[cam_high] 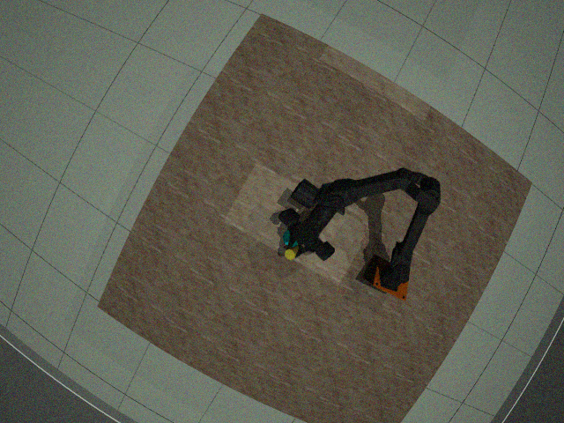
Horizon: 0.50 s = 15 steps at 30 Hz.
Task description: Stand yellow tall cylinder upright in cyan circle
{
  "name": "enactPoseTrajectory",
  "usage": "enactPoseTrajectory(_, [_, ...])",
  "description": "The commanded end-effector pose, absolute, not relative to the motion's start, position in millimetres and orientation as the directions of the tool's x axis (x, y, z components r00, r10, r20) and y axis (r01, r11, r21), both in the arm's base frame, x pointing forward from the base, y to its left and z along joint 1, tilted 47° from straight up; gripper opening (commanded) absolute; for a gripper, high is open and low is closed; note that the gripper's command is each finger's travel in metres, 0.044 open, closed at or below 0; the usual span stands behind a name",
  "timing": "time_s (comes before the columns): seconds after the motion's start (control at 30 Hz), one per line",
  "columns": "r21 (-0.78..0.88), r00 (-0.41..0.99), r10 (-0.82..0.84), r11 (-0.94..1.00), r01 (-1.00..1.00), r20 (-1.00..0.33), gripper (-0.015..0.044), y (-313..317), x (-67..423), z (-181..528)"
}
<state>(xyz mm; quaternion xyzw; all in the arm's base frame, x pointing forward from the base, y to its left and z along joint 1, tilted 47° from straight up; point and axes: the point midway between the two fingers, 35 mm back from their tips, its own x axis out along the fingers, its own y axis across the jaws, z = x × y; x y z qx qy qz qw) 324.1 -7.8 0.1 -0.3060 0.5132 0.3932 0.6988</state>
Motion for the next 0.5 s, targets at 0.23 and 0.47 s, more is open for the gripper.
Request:
enactPoseTrajectory(0.23, [-0.049,0.214,0.291,0.486,-0.873,-0.932,0.0105,-8.5,324.2,3.9])
enactPoseTrajectory(0.47, [-0.07,0.247,0.32,0.476,-0.877,-0.915,0.0105,-9.5,324.8,6.9])
